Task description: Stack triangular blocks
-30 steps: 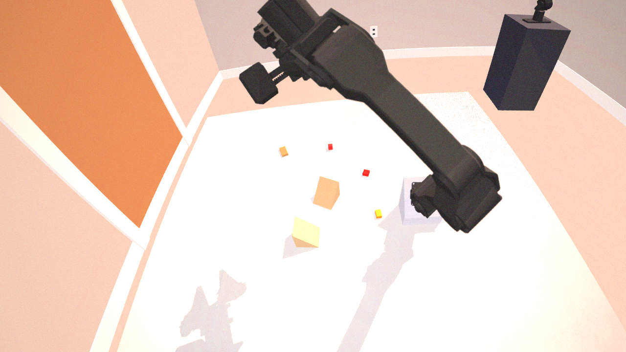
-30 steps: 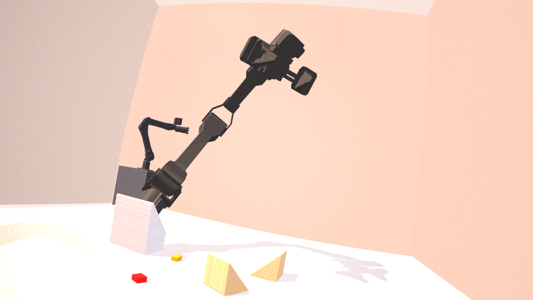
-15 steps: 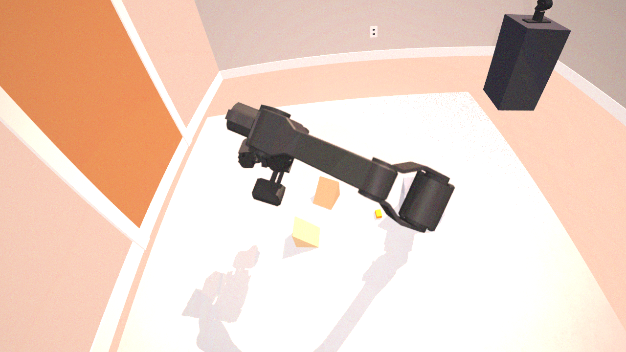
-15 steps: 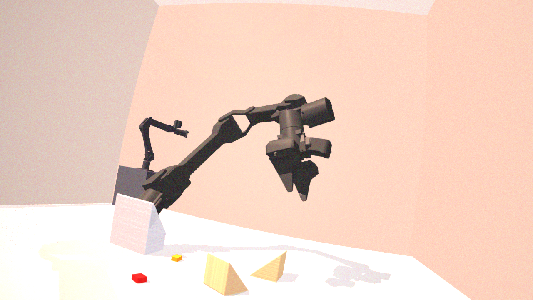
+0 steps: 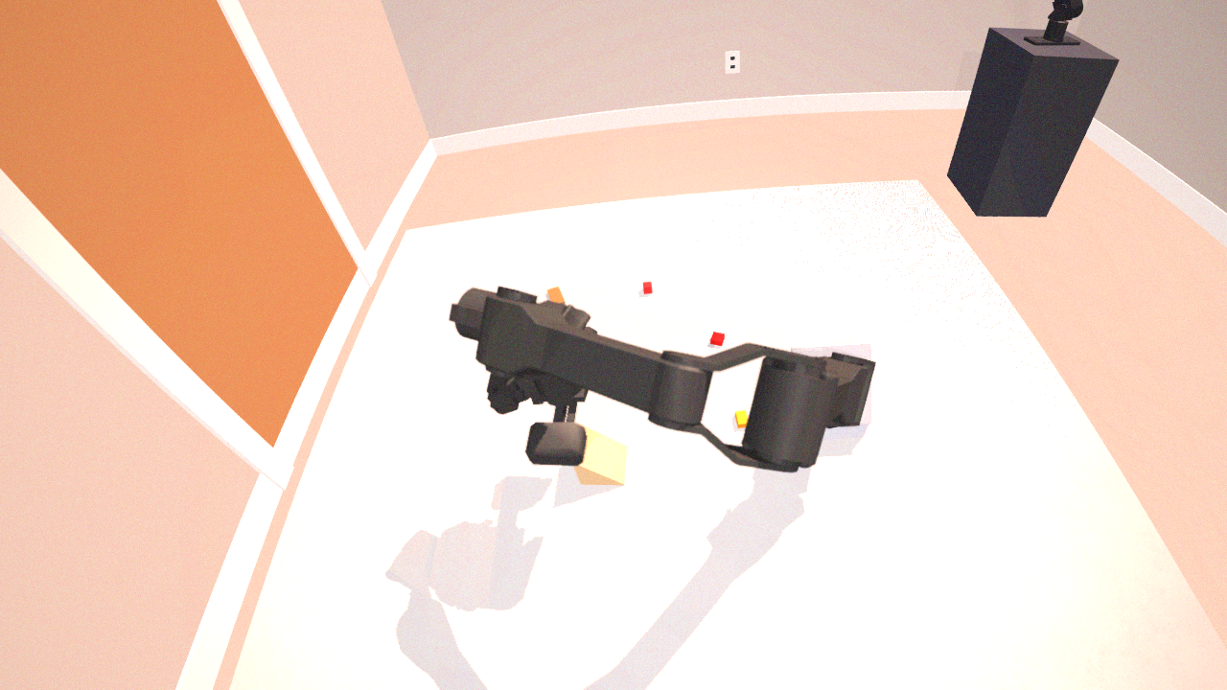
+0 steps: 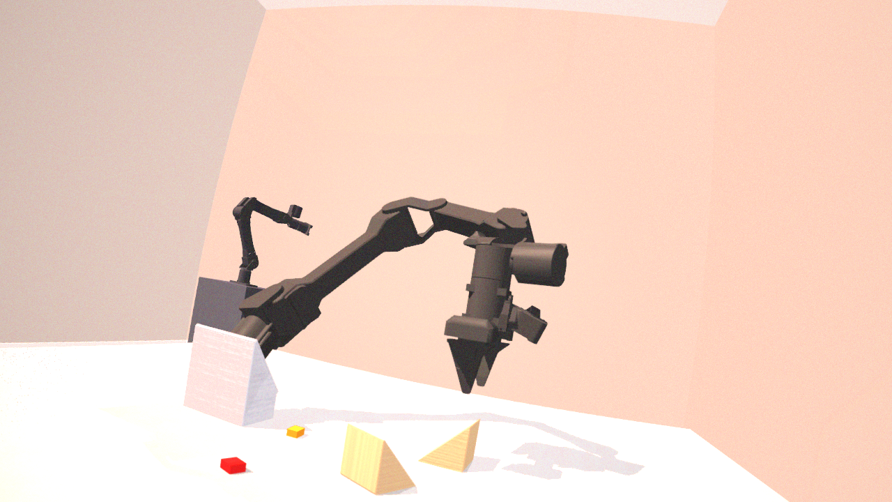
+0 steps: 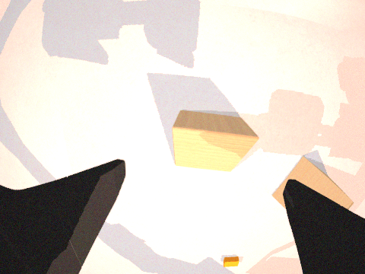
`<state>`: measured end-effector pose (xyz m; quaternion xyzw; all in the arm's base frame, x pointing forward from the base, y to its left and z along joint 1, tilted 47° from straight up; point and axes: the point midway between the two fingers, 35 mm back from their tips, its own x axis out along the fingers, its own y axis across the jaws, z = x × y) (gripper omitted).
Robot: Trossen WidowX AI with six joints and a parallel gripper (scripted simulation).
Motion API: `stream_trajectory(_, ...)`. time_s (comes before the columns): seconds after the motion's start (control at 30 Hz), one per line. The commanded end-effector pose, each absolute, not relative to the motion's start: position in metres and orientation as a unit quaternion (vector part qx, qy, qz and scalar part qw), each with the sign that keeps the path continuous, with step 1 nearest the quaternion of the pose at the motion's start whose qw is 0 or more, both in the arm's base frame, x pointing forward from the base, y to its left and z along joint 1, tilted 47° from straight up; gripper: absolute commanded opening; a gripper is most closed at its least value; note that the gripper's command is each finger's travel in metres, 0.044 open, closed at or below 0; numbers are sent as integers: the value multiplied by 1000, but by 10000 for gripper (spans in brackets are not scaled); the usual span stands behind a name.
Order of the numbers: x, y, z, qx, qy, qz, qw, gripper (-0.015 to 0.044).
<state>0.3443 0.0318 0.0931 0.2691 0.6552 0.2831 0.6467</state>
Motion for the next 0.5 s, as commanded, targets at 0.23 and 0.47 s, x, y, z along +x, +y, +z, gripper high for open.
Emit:
stream_trajectory(0.23,344,45,79,269,657,288,643,440)
stream_trajectory(0.47,344,52,70,269,657,288,643,440)
